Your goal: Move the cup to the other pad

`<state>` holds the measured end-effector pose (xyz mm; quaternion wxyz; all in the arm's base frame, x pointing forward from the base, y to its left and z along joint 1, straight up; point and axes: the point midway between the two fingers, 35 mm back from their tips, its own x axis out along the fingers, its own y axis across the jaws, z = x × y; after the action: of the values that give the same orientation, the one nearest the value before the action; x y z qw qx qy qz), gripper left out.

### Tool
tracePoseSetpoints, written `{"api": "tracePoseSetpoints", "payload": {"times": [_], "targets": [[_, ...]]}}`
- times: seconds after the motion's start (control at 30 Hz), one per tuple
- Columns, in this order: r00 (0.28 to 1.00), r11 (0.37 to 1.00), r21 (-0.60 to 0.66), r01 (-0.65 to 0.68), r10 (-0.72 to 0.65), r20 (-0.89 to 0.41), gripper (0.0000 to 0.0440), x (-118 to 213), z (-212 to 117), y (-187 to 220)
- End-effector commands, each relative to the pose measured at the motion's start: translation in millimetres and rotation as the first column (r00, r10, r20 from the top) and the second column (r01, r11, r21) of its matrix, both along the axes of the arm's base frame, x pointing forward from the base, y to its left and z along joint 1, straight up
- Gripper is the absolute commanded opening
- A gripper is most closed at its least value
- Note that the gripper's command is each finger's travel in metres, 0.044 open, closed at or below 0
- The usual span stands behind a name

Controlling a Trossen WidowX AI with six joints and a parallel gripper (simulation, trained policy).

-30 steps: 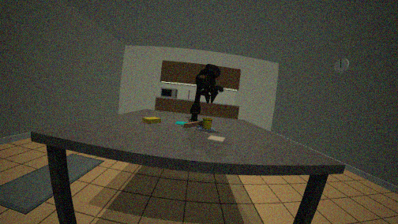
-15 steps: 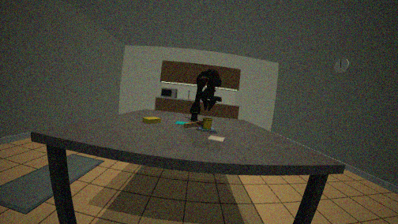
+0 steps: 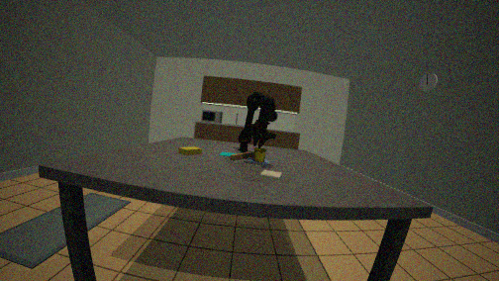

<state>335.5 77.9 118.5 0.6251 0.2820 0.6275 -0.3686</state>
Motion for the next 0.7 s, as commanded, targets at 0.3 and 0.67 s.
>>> {"api": "tracePoseSetpoints", "payload": {"times": [0.3,0.67], "targets": [[0.998,0.999,-0.022,-0.028,0.027,-0.061,0.0195,-6,-47,-3],[0.994,0.996,-0.026,-0.089,0.088,-0.066,0.0018,-10,-58,-7]]}}
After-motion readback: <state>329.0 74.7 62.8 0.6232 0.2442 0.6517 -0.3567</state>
